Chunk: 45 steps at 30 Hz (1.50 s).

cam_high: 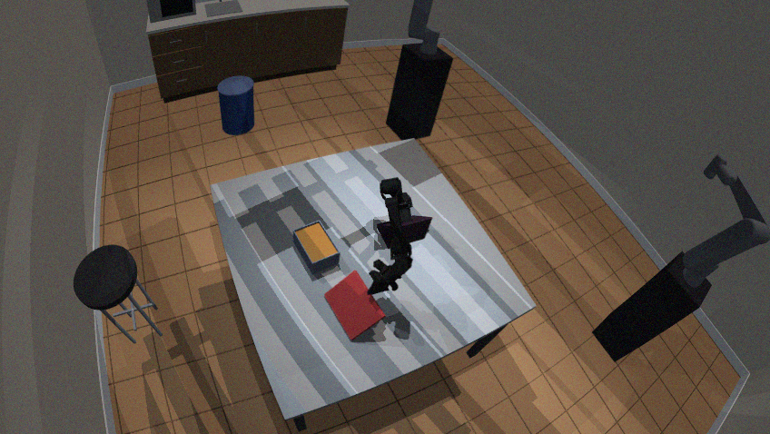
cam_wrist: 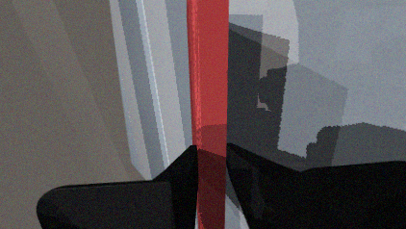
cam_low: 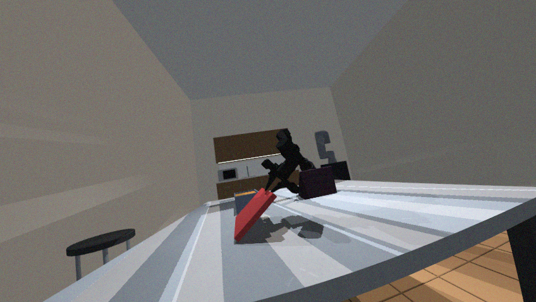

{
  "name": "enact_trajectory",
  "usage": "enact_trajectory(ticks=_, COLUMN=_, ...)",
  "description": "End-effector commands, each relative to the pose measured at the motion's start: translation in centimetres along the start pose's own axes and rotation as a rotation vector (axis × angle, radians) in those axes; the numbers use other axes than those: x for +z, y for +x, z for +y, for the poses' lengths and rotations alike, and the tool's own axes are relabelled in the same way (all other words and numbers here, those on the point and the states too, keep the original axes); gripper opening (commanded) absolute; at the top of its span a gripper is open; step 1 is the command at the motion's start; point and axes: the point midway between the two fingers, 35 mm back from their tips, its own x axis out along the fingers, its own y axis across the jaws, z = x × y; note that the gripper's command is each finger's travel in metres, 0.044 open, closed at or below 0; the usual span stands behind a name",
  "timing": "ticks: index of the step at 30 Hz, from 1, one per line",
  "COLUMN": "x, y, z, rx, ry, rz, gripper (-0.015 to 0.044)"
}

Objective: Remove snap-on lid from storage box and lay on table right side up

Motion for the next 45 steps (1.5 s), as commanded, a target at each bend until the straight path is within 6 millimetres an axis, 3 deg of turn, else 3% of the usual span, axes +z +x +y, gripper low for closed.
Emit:
enact_trajectory(ticks=1, x=0.3, y=0.8, z=-1.2, rx=-0.023, ry=-0.016, rz=-0.008, gripper=0.0)
enact_trajectory(ticks=45, x=0.4, y=3.0, z=-4.0, rx=-0.023, ry=-0.016, rz=-0.009, gripper=0.0)
